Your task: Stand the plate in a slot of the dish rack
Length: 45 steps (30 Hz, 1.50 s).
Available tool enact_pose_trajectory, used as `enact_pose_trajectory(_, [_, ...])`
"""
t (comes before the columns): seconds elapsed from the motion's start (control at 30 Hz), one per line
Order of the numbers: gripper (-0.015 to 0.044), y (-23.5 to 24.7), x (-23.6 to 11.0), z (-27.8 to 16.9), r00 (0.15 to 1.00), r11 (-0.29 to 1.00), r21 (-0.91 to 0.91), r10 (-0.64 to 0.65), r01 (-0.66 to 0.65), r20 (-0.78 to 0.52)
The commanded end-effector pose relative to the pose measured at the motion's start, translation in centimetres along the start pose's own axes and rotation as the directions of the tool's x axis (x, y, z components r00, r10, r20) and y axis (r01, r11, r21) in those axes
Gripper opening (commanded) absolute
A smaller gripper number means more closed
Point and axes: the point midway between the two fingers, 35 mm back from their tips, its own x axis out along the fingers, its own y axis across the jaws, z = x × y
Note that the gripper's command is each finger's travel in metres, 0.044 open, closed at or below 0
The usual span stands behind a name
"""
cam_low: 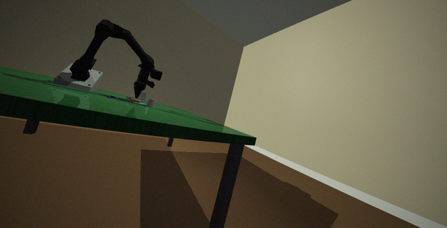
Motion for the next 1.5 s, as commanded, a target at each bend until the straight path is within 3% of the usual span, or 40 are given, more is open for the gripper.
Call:
enact_pose_trajectory(0.0, [0.0400,-0.1,1.0,-0.4,1.000,1.000,-0.009,-0.008,0.008,-0.011])
enact_pose_trajectory(0.63, [0.0383,0.0,2.5,-0.5,1.000,1.000,-0.009,-0.010,0.010,-0.011])
enact_pose_trajectory(1.0, [0.0310,0.0,2.5,-0.5,1.000,1.000,-0.009,-0.010,0.010,-0.011])
enact_pose_trajectory(1.37, [0.0021,0.3,-1.8,0.6,1.000,0.999,-0.034,0.002,-0.001,0.010])
enact_pose_trajectory(1.47, [0.0000,0.4,-3.3,0.8,1.000,0.999,-0.042,0.005,-0.004,0.017])
